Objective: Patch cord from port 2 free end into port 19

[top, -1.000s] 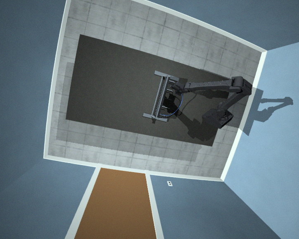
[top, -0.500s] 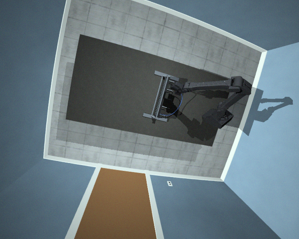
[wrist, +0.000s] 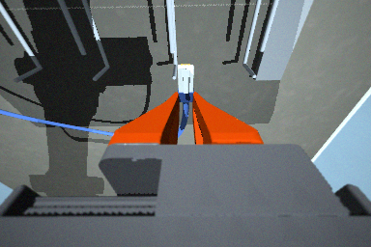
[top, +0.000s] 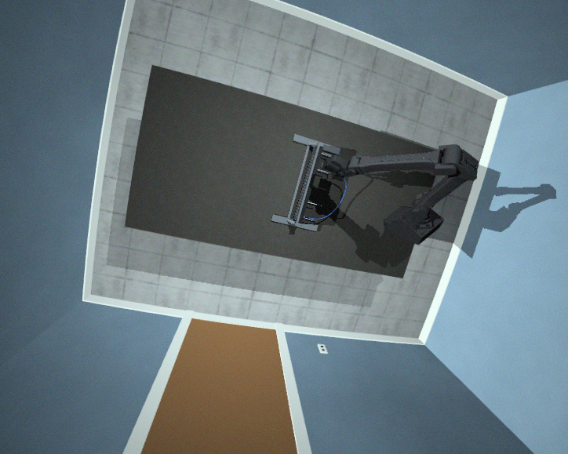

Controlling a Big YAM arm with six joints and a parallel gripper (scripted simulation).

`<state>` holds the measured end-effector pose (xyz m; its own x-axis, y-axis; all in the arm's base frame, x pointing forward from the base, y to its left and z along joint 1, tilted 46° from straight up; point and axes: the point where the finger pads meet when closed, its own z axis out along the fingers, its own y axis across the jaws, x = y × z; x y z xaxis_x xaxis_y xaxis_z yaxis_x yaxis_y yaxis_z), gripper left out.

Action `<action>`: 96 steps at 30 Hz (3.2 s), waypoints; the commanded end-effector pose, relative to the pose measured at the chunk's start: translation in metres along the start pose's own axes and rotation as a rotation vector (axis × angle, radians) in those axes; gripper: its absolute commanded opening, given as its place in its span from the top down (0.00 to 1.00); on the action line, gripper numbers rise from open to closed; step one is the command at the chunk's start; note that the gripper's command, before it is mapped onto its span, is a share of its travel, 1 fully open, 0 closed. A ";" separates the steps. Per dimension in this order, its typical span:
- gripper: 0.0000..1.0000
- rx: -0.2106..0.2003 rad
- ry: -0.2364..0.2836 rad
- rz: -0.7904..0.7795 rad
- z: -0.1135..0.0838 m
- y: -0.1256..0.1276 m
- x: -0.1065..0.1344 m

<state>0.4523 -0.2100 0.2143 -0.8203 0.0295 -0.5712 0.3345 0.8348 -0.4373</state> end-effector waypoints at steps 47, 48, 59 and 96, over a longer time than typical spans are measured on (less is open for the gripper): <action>1.00 0.007 -0.011 -0.008 0.000 -0.006 -0.012; 1.00 0.007 -0.011 -0.008 0.000 -0.006 -0.012; 1.00 0.005 -0.013 -0.010 0.000 -0.005 -0.012; 1.00 0.004 -0.020 -0.011 0.030 -0.004 -0.046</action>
<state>0.4880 -0.2277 0.2054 -0.8320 0.0294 -0.5540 0.3244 0.8359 -0.4428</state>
